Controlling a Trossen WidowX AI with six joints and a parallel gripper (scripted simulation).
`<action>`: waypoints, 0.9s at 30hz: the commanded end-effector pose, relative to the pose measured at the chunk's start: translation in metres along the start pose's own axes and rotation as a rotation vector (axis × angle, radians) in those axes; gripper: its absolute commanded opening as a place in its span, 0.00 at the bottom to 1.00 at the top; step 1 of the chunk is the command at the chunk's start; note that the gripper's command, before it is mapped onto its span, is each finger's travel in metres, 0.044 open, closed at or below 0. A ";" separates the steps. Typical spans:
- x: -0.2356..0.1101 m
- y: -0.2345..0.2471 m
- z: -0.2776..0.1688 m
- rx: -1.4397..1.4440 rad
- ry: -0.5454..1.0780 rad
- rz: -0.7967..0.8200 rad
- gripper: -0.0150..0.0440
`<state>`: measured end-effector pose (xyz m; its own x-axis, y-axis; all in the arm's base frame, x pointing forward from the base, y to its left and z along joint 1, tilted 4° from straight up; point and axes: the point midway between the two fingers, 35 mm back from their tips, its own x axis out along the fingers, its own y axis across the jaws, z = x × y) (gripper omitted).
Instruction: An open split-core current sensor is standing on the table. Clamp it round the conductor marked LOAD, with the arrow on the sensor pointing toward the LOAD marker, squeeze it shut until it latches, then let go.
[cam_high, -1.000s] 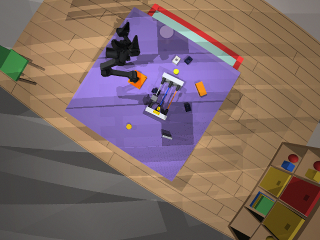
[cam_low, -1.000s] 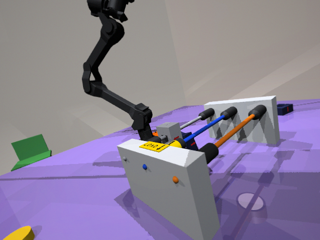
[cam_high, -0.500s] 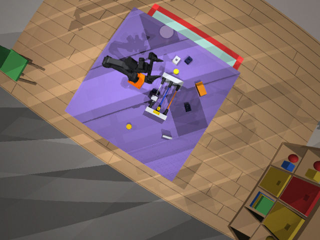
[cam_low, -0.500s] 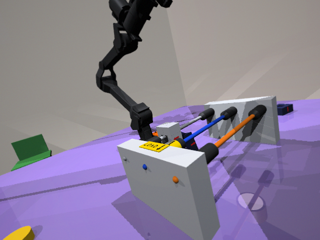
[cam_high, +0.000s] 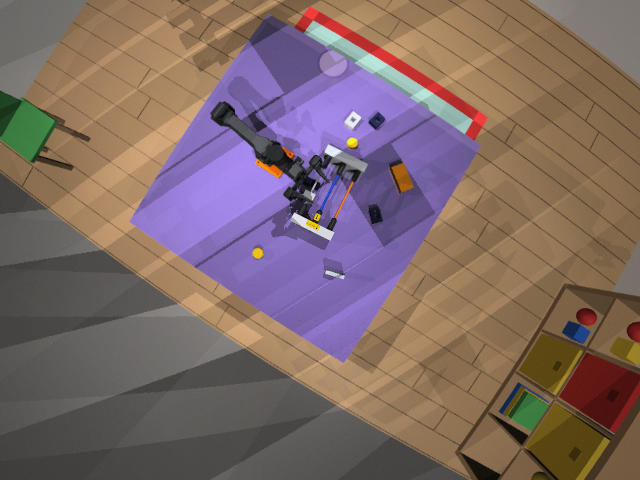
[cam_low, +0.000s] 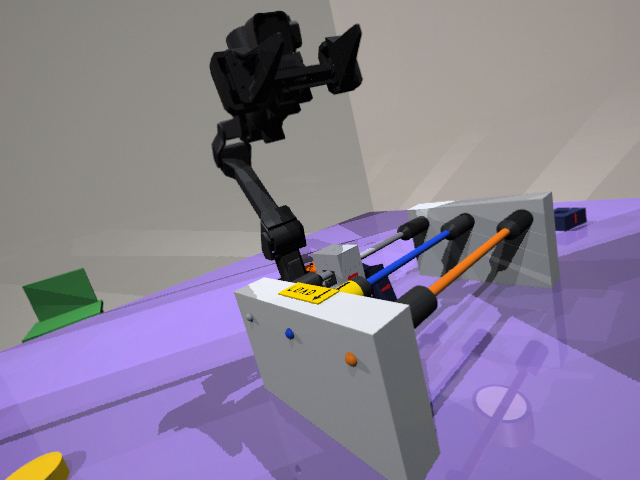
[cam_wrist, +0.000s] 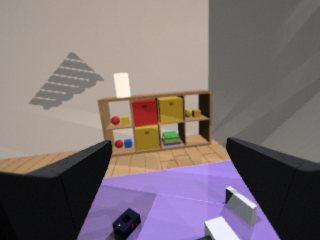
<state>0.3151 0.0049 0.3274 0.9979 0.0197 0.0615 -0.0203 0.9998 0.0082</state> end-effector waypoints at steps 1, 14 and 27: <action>0.002 -0.006 -0.005 -0.009 0.023 -0.023 1.00; 0.038 -0.071 -0.090 0.060 0.861 -0.234 1.00; 0.019 -0.095 -0.117 0.115 1.233 -0.317 1.00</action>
<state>0.3479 -0.0807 0.2175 0.4470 -0.1593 -0.8802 0.2565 0.9655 -0.0444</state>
